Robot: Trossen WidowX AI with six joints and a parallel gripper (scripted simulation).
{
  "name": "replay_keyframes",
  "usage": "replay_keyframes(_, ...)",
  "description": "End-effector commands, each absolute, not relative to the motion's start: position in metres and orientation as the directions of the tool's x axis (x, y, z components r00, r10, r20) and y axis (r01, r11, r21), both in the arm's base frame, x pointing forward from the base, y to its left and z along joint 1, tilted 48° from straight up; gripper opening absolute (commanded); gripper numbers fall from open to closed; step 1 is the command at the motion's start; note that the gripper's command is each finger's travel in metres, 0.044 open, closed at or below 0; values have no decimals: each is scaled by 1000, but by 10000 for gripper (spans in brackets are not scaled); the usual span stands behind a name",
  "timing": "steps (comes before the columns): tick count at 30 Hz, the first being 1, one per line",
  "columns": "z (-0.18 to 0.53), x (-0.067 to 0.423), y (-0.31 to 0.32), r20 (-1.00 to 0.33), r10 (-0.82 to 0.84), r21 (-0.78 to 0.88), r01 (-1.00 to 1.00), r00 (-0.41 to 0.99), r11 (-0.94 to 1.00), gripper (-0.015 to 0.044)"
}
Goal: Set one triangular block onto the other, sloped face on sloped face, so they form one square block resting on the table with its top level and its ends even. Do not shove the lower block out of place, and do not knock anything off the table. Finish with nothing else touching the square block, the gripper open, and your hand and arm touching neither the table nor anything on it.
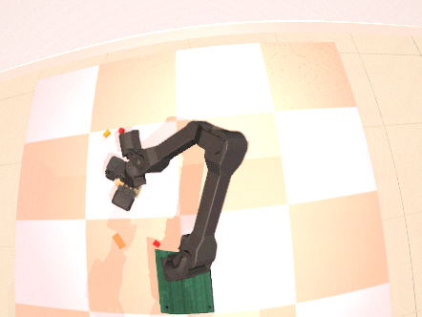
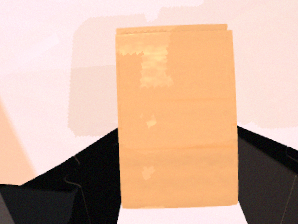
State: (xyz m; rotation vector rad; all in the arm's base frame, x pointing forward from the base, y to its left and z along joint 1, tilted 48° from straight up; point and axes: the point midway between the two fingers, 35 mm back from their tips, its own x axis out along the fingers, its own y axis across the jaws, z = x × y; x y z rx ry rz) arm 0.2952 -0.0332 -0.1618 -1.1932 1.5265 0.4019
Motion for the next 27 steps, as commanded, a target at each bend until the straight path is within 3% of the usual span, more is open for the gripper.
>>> replay_keyframes(1, -164, 295, -35, -878, -466, -334, -838, 111, 431, 0)
replay_keyframes(27, -166, 296, -36, -879, -464, -333, -839, 111, 431, 0)
